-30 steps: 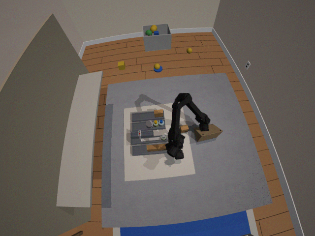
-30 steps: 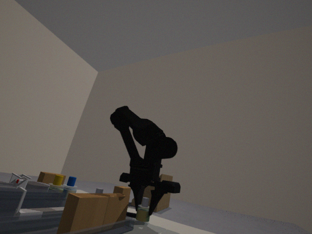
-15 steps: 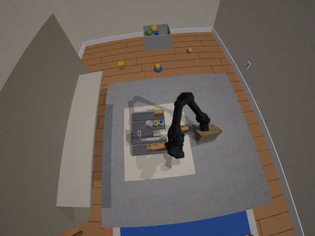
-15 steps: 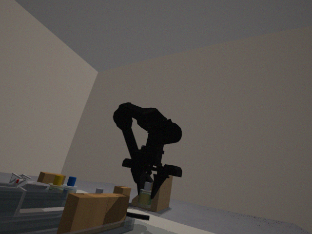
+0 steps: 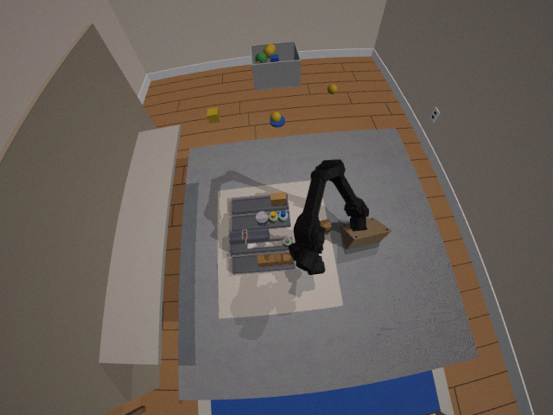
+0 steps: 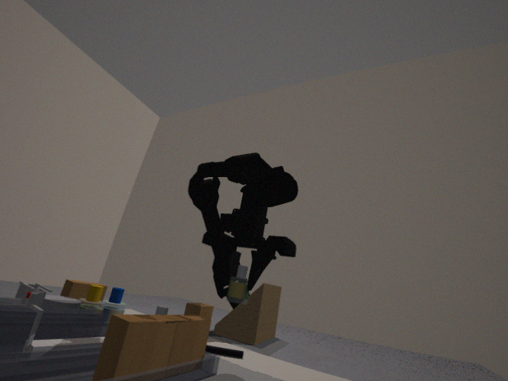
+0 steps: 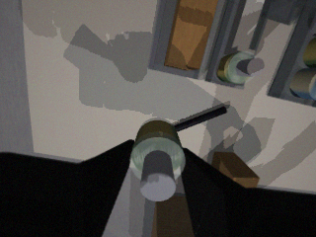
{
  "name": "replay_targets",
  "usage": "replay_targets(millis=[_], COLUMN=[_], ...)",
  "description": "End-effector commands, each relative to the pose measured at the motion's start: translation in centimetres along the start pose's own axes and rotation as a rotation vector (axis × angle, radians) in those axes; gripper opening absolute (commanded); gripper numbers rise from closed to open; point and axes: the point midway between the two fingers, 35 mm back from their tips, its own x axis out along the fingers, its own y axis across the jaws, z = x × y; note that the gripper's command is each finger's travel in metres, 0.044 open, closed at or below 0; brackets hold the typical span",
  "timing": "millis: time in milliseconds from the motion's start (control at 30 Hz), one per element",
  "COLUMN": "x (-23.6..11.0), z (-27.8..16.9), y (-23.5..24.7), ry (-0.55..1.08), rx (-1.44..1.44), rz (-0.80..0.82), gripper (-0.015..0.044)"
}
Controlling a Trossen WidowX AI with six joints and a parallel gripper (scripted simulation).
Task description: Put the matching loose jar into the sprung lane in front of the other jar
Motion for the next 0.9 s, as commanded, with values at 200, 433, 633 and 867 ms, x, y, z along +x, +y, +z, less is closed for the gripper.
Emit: replay_targets(millis=[200, 433, 633, 867], x=[2.1, 4.1, 5.0, 6.9], z=[2.6, 3.8, 4.1, 4.1], y=[-4.4, -8.1, -9.4, -9.4], ry=[-0.005, -0.006, -0.005, -0.005], rx=[0.012, 0.021, 0.025, 0.025], rz=[0.014, 0.004, -0.002, -0.003], gripper=[0.0000, 0.0000, 0.0000, 0.0000])
